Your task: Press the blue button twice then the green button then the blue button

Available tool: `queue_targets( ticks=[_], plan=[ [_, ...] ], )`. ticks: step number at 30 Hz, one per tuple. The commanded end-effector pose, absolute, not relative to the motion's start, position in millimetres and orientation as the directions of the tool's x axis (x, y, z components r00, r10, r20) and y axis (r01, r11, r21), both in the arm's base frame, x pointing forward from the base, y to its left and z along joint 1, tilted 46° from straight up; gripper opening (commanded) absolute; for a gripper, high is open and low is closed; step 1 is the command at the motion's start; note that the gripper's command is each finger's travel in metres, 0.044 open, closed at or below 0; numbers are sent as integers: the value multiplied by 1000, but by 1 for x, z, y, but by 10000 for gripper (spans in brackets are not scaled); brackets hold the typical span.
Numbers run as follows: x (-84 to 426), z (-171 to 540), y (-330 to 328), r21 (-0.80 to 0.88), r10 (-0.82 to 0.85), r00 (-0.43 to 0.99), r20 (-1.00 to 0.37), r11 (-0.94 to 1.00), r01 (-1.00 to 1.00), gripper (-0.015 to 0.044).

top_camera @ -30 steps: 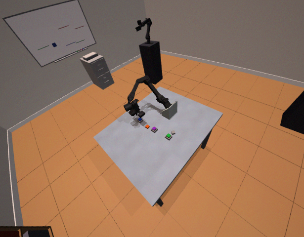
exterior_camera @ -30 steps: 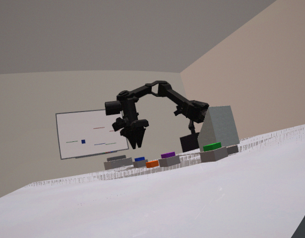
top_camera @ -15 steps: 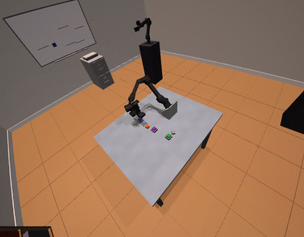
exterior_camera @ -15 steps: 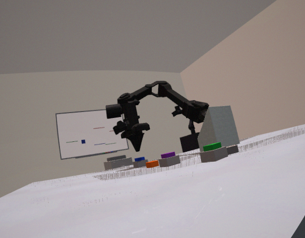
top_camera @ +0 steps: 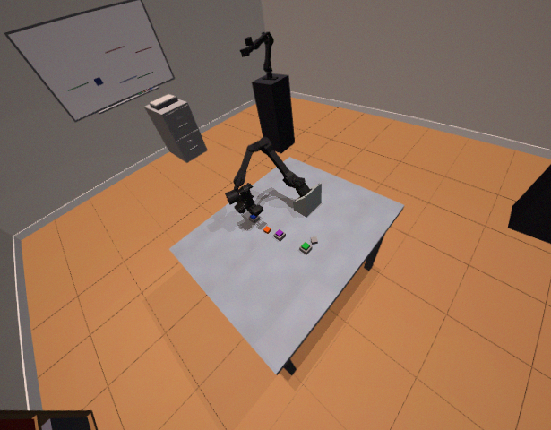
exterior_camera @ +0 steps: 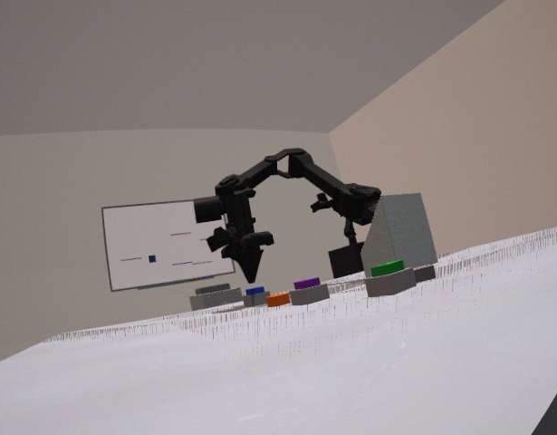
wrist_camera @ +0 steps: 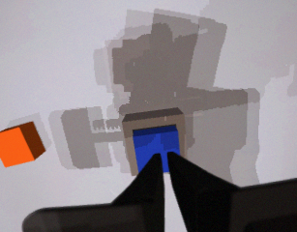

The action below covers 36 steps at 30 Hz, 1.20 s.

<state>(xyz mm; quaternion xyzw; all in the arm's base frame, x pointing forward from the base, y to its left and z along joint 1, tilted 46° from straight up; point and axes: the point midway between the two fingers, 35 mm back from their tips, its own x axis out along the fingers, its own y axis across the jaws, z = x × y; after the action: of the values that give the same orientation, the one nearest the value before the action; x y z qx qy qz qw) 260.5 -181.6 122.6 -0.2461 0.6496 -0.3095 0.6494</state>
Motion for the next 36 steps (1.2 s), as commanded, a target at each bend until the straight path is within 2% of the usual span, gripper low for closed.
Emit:
queue_targets(
  ticks=[1, 29, 36],
  plan=[
    [258, 113, -186, -717, -716, -45, -697, 693, 71, 20],
    [257, 105, -195, -718, -717, -45, -696, 692, 71, 20],
    [259, 129, -170, -717, -716, -45, -697, 694, 71, 20]
  ],
)
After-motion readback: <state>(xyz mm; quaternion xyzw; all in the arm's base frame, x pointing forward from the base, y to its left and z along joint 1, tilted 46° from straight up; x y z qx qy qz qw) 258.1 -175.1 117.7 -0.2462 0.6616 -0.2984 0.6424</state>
